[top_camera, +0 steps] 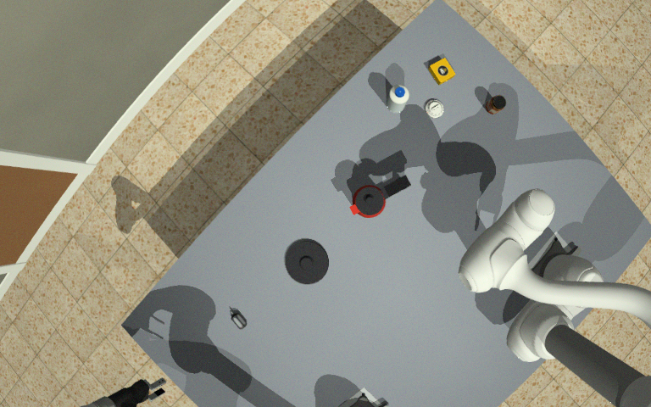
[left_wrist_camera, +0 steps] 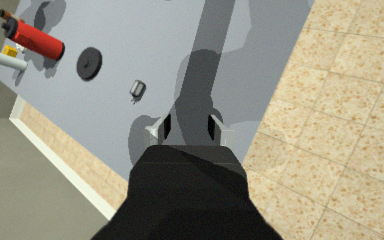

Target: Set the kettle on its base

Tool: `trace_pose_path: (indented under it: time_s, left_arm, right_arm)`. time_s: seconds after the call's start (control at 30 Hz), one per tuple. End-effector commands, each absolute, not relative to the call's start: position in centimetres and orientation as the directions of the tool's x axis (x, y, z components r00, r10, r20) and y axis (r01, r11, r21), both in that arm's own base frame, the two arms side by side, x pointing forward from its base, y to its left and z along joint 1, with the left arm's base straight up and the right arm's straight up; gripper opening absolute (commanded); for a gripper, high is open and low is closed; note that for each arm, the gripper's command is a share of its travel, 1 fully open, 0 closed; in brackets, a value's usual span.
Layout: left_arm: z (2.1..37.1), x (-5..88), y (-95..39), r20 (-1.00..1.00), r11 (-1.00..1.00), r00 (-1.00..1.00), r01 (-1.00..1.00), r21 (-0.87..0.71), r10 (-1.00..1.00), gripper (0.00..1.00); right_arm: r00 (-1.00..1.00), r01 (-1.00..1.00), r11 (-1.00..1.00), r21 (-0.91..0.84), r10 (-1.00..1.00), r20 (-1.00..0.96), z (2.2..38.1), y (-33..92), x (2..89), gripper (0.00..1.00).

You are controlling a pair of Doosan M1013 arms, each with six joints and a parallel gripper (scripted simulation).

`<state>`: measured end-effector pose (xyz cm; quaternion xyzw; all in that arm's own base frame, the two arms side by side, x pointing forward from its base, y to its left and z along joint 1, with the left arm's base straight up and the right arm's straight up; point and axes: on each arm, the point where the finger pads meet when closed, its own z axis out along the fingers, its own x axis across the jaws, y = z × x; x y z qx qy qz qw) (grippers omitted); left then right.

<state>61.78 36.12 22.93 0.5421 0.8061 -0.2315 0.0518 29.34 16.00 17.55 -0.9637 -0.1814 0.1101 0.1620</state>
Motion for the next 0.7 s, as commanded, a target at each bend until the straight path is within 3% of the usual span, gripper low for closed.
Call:
trace_pose_path:
  time_s: [0.0, 0.07, 0.57, 0.63, 0.67]
  left_arm:
    - [22.3, 56.0, 40.0, -0.31, 0.395, -0.506, 0.846, -0.358, 0.805, 1.0]
    - [22.3, 56.0, 40.0, -0.31, 0.395, -0.506, 0.846, -0.358, 0.805, 1.0]
    - [19.1, 28.5, 46.8, -0.18, 0.685, -0.861, 0.491, -0.539, 0.476, 1.0]
    - [19.1, 28.5, 46.8, -0.18, 0.685, -0.861, 0.491, -0.539, 0.476, 1.0]
    - [18.6, 23.6, 46.9, -0.17, 0.696, -0.878, 0.462, -0.549, 0.448, 1.0]
  right_arm:
    - [0.91, 0.314, -0.882, -0.352, 0.385, -0.152, 17.6, 16.0, 29.4, 1.0]
    - [0.91, 0.314, -0.882, -0.352, 0.385, -0.152, 17.6, 16.0, 29.4, 1.0]
    - [0.91, 0.314, -0.882, -0.352, 0.385, -0.152, 17.6, 16.0, 29.4, 1.0]
    - [0.91, 0.314, -0.882, -0.352, 0.385, -0.152, 17.6, 16.0, 29.4, 1.0]
    - [0.91, 0.314, -0.882, -0.352, 0.385, -0.152, 17.6, 16.0, 29.4, 1.0]
